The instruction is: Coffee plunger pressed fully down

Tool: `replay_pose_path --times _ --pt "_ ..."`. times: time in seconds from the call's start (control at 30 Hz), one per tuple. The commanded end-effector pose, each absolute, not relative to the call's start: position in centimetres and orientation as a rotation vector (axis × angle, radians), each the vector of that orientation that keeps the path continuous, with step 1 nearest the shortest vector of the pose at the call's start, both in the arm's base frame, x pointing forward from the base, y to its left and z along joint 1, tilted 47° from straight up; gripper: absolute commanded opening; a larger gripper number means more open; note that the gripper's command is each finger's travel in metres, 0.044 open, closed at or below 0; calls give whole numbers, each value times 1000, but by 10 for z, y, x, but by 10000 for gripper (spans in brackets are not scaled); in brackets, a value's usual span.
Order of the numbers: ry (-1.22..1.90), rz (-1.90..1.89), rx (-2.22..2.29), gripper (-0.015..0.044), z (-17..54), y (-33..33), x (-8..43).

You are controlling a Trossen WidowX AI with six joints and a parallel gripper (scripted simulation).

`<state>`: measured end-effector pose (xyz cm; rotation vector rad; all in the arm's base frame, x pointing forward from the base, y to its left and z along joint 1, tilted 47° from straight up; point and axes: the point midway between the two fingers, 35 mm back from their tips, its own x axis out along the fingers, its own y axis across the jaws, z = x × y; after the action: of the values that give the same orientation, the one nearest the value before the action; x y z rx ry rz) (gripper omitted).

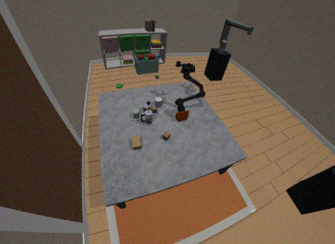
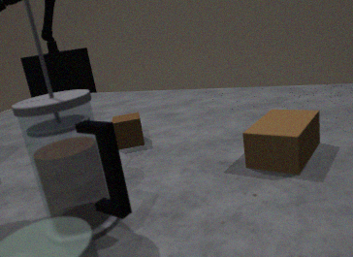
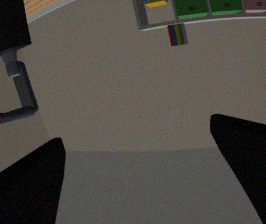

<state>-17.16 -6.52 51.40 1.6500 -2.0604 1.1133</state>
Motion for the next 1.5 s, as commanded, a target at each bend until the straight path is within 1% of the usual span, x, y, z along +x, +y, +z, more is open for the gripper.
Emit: replay_pose_path --times 0.0,0.03,0.3,0.47,0.63,0.77,0.87,0.97,1.0,1.2,1.33,1.47 --pt "-2056 1103 1648 426 515 -66 -170" --pt "-2051 1086 1655 440 516 -67 -167" --pt "-1949 939 1732 440 528 -84 -127" --pt "-1848 804 1785 440 535 -96 -92" --pt "-1728 613 1800 440 541 -104 -47" --pt "-1560 408 1817 440 539 -109 9" --pt "-1472 307 1792 440 537 -109 39" --pt "-1319 130 1764 440 527 -106 84" --pt "-1287 124 1769 440 525 -103 97" --pt "-1106 -14 1692 440 509 -91 144" --pt "-867 -182 1558 440 484 -67 196" --pt "-591 -298 1349 440 449 -29 246"
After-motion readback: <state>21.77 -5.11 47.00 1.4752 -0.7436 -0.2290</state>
